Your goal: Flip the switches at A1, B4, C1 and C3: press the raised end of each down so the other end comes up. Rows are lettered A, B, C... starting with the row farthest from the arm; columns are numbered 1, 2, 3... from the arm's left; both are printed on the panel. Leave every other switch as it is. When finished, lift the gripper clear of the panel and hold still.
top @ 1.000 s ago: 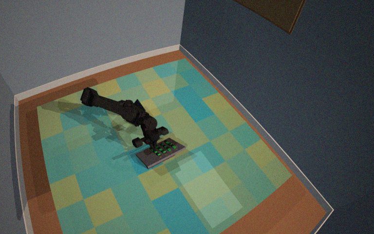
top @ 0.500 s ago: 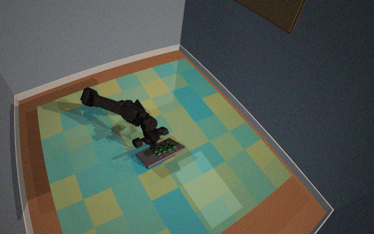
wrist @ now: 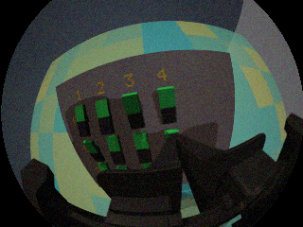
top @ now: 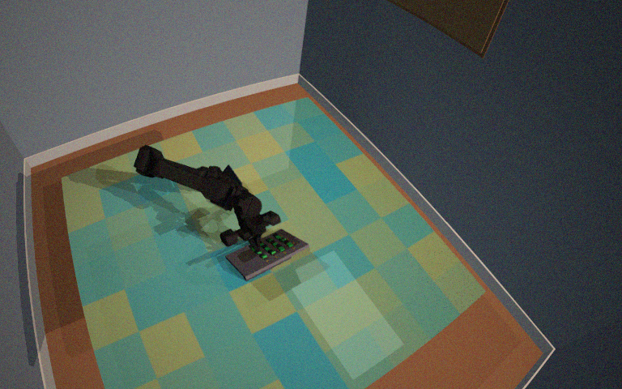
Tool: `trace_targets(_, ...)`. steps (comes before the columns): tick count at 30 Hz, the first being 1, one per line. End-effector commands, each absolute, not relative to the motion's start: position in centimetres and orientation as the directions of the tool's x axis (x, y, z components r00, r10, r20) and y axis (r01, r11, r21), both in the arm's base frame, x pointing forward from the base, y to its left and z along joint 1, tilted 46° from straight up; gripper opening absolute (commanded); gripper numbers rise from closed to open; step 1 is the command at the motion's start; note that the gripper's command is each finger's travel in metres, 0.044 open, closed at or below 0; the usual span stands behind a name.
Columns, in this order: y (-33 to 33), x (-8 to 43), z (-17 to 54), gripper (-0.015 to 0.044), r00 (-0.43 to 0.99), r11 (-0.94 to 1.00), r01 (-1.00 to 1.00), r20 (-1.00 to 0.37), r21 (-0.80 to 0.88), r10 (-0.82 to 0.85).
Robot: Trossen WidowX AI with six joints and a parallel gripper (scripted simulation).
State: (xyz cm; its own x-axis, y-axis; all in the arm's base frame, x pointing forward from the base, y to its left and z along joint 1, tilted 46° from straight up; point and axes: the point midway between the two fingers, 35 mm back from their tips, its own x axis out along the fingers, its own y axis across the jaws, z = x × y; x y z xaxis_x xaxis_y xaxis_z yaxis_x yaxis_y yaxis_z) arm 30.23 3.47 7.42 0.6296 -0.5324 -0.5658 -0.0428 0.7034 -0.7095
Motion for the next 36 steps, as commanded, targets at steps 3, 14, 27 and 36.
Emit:
trace_targets(3, 3.5, 30.3, 7.3, 0.0, 0.629, 0.703, -0.052, -0.57, -0.709, -0.529)
trace_targets(14, 3.4, 30.4, 7.2, 0.0, 0.629, 0.703, -0.052, -0.57, -0.709, -0.529)
trace_targets(27, 3.3, 30.5, 7.1, 0.0, 0.629, 0.703, -0.052, -0.57, -0.709, -0.529)
trace_targets(36, 6.6, 26.3, 10.5, 0.0, 0.646, 0.704, -0.054, -0.562, -0.708, -0.516)
